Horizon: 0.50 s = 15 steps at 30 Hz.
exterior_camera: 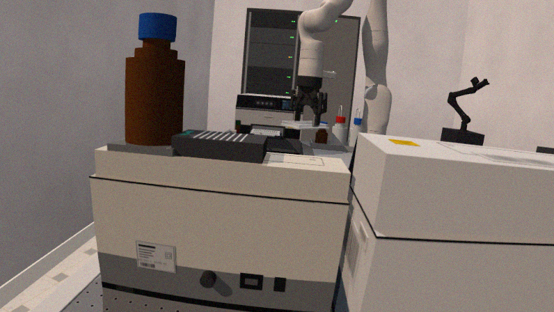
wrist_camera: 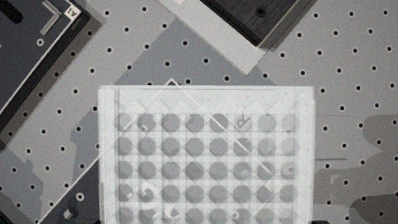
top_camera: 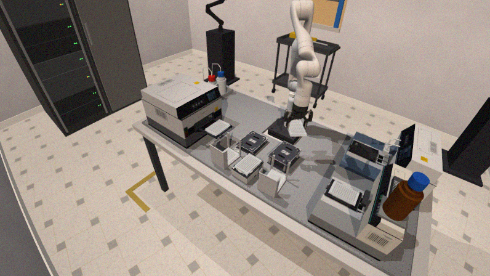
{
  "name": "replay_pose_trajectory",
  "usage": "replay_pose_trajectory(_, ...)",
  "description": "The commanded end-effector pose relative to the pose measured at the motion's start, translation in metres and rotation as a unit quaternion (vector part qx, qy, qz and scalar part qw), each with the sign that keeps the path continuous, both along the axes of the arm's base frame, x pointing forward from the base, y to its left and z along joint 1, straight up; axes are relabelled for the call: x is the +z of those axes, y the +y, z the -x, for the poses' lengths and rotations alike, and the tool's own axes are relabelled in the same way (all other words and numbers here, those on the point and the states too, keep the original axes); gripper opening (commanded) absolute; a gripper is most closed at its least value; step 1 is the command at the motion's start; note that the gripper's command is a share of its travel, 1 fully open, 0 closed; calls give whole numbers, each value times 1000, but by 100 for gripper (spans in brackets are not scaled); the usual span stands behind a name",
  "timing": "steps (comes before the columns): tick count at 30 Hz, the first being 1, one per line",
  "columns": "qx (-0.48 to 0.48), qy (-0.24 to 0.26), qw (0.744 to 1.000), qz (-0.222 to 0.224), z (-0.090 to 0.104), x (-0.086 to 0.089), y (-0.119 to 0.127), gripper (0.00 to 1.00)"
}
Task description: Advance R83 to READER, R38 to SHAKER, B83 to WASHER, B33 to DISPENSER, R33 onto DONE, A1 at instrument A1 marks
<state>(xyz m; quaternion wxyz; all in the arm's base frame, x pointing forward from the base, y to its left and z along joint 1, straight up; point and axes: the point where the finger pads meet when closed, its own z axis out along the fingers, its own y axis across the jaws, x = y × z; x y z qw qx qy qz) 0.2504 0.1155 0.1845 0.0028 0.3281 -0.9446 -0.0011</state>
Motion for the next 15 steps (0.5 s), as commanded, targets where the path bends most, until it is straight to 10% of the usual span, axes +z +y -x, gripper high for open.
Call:
replay_pose_trajectory(1, 4, 0, 1000, 1, 6, -1, 12, 94)
replay_pose_trajectory(15, 57, 0, 998, 2, 22, 0, 45, 94)
